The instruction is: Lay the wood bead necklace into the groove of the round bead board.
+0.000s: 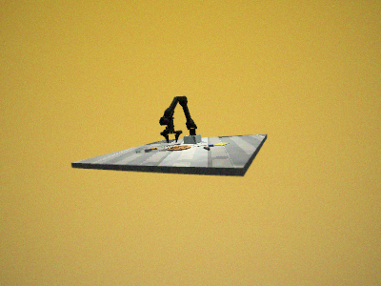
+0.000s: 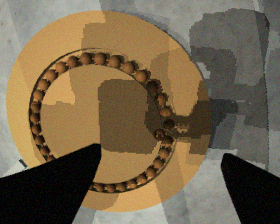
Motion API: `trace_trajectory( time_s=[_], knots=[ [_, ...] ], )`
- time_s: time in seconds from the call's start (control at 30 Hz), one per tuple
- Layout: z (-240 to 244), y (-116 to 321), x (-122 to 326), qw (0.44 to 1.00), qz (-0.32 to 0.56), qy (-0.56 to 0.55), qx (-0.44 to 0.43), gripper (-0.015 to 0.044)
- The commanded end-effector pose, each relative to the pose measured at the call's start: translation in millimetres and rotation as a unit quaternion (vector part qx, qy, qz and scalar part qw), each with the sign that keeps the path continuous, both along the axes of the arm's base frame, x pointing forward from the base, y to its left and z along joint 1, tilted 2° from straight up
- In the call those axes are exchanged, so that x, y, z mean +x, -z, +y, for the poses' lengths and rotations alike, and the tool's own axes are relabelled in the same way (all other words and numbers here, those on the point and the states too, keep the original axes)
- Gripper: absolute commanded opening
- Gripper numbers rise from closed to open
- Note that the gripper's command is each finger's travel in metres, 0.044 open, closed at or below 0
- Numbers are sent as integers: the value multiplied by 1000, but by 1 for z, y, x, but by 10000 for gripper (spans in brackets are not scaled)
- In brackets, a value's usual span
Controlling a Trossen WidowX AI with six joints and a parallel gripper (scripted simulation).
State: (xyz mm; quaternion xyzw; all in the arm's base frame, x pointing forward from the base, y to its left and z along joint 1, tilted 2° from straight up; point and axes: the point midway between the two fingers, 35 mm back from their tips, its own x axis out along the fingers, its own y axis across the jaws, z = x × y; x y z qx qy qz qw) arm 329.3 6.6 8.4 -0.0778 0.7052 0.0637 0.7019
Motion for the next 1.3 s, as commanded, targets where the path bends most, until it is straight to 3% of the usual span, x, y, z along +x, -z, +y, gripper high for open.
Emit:
trace_trajectory(
  time_s=[0.0,1.1,1.27],
  knots=[
    [0,7,-1,1000,2,-8,-1,380],
    [-1,38,-2,1000,2,-8,-1,380],
    [0,36,0,1000,0,-6,0,249]
  ],
)
